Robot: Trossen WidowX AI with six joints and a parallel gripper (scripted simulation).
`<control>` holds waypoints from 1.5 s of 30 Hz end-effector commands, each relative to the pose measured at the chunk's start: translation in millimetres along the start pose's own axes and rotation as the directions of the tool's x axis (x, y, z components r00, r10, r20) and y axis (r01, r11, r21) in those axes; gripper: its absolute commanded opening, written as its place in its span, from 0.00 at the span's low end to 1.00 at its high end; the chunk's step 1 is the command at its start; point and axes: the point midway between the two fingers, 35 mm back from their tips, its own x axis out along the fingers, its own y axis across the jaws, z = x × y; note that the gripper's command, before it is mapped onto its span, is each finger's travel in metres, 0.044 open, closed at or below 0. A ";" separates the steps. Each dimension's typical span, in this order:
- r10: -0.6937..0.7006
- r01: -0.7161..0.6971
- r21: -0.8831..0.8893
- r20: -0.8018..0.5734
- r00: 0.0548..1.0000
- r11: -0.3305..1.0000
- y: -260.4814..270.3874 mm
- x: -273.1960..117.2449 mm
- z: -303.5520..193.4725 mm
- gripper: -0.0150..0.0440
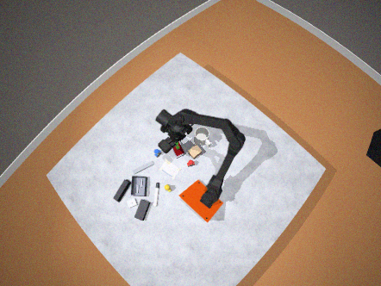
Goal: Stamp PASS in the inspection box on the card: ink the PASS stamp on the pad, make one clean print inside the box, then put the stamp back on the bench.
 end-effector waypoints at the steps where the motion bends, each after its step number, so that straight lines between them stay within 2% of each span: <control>1: 0.001 -0.001 0.002 0.005 1.000 1.000 0.9 -4.9 1.2 0.25; 13: 0.031 -0.049 -0.375 -0.053 0.998 0.926 56.5 0.0 -19.4 0.25; 26: 0.028 -0.111 -0.724 -0.125 0.992 0.681 108.9 4.7 -53.8 0.25; 45: 0.029 -0.115 -0.738 -0.128 0.991 0.665 110.4 14.0 -55.7 0.25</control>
